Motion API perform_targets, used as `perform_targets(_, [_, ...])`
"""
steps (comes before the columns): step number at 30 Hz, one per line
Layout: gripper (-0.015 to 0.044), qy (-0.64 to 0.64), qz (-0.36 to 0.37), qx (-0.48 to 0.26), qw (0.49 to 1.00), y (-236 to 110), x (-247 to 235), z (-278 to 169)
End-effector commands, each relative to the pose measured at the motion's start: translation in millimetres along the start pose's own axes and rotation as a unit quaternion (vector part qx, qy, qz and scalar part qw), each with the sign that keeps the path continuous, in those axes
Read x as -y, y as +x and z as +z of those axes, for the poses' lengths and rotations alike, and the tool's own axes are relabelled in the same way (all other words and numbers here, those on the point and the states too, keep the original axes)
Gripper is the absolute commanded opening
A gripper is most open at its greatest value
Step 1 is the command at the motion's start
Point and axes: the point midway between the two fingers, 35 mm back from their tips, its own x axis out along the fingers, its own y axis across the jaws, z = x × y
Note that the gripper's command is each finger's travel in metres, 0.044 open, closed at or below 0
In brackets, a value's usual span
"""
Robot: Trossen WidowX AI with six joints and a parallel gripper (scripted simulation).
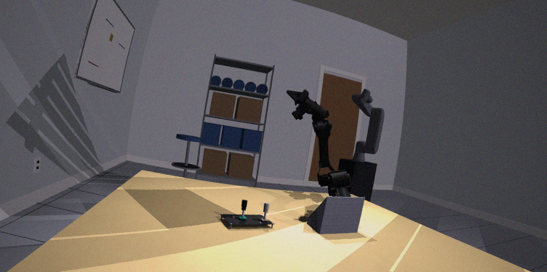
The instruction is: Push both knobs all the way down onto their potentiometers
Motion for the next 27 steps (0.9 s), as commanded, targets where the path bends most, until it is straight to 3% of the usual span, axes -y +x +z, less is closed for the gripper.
perform_targets(1, [0.0, -0.043, -0.016, -0.001, 0.999, 6, 19, -5])
perform_targets(14, [0.0, -0.174, -0.063, 0.006, 0.983, 26, 78, -6])
perform_targets(27, [0.0, -0.342, -0.16, 0.025, 0.926, 41, 151, 18])
